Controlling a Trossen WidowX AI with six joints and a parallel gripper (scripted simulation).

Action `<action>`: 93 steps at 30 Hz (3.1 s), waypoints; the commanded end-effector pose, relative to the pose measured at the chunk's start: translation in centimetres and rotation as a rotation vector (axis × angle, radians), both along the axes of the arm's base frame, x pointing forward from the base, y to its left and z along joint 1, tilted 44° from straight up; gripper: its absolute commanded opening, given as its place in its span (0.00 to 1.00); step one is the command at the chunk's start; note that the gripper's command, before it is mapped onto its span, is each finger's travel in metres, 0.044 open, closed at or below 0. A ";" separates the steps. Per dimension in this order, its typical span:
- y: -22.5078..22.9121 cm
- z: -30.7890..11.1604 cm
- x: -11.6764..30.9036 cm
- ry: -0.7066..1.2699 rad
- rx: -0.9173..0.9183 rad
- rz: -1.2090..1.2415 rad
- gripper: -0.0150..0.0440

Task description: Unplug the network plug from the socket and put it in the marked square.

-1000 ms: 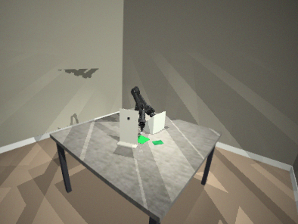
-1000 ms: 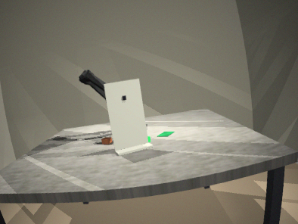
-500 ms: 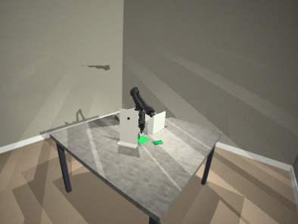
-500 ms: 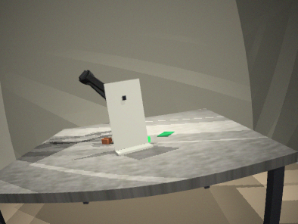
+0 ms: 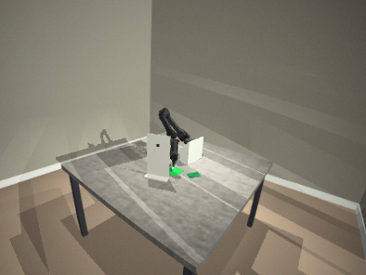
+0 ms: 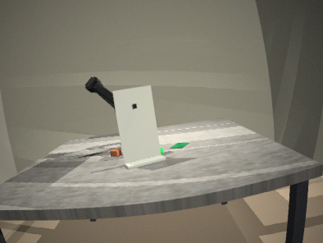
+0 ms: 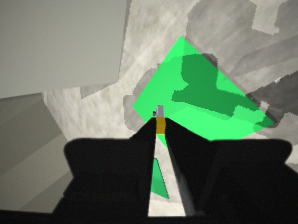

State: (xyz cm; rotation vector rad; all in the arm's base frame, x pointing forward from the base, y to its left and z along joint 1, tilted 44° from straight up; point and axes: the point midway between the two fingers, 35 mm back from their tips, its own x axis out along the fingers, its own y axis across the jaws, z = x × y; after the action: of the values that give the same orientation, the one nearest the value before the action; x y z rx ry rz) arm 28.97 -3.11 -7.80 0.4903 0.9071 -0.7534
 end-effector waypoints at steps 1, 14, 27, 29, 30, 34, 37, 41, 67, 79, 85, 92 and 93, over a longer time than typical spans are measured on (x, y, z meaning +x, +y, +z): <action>-0.4 -0.6 -0.3 0.008 0.000 0.007 0.25; -1.5 -1.6 -0.6 0.008 -0.001 0.007 0.25; -1.8 -1.6 -0.5 0.005 -0.002 0.000 0.25; -1.8 -1.6 -0.5 0.005 -0.002 0.000 0.25; -1.8 -1.6 -0.5 0.005 -0.002 0.000 0.25; -1.8 -1.6 -0.5 0.005 -0.002 0.000 0.39; -1.8 -1.6 -0.5 0.005 -0.002 0.000 0.52; -1.8 -1.6 -0.5 0.005 -0.002 0.000 0.52; -0.7 0.2 -1.3 0.007 -0.001 0.005 0.52; 0.1 1.2 -1.2 0.009 0.001 0.005 0.52; 0.8 1.8 -1.0 0.009 0.003 0.005 0.52; 1.6 2.6 -0.8 0.010 0.004 0.005 0.52; 1.7 2.7 -0.8 0.010 0.004 0.005 0.52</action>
State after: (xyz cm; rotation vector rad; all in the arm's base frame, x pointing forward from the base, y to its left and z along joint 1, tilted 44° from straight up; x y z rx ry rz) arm 27.84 -1.83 -5.71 0.4801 0.9303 -0.7486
